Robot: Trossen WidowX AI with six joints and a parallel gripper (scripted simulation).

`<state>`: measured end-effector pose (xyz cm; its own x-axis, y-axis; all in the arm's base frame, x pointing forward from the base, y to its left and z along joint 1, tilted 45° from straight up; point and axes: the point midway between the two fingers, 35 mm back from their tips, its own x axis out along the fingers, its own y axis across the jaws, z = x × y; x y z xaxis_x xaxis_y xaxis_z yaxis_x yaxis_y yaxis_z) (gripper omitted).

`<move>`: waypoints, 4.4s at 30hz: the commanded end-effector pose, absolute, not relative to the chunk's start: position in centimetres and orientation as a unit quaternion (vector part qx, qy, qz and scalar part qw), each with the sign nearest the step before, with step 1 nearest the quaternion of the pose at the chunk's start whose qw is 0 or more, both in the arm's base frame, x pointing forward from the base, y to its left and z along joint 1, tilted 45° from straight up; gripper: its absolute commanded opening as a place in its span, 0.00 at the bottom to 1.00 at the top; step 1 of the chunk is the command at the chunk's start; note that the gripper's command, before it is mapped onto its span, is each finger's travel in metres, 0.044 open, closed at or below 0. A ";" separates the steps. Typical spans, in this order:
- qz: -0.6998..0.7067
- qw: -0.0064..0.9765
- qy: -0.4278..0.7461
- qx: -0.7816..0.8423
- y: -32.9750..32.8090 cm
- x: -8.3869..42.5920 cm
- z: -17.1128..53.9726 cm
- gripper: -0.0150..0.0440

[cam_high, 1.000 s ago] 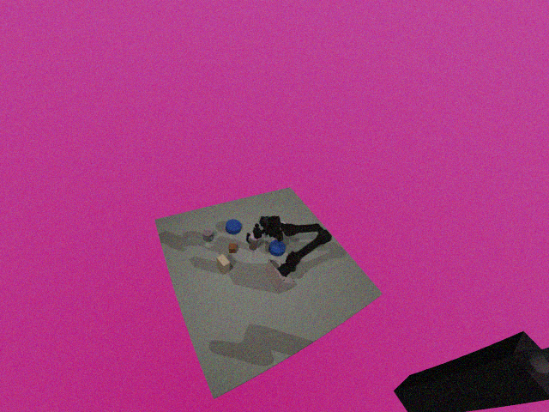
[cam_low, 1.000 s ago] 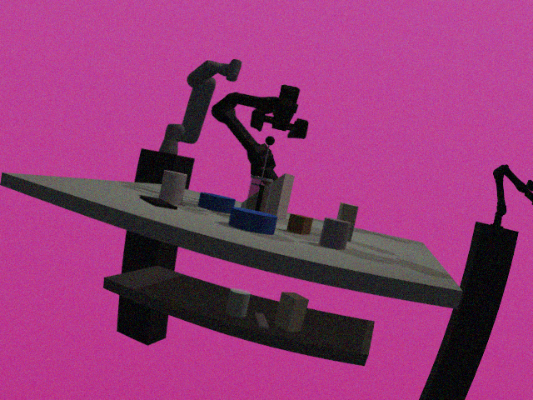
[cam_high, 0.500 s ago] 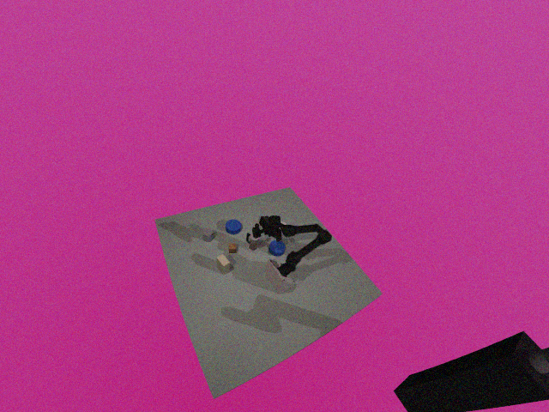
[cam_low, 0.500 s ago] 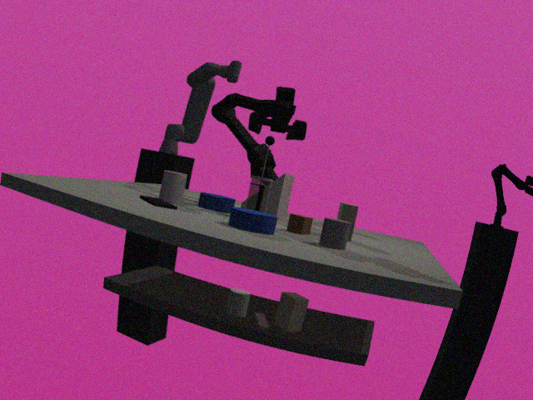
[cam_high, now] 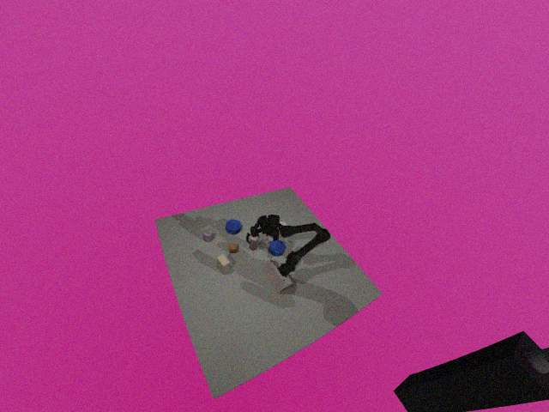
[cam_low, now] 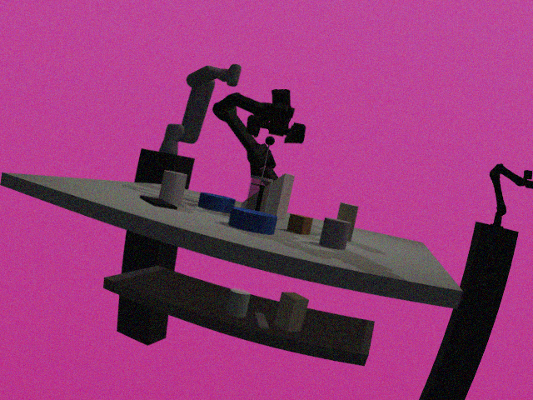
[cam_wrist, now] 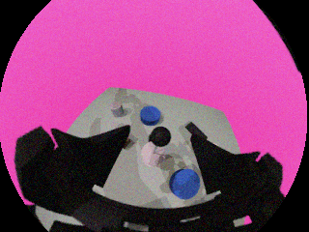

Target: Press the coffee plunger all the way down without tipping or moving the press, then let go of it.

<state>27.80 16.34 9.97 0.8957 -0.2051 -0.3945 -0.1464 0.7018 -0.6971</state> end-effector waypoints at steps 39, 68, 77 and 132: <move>-0.014 0.892 0.231 -0.388 15.1 28.7 7.9 0.45; -0.014 0.892 0.231 -0.388 12.1 29.8 4.2 0.45; -0.014 0.892 0.229 -0.390 11.0 30.2 3.2 0.45; -0.012 0.895 0.221 -0.387 11.4 31.5 2.9 0.59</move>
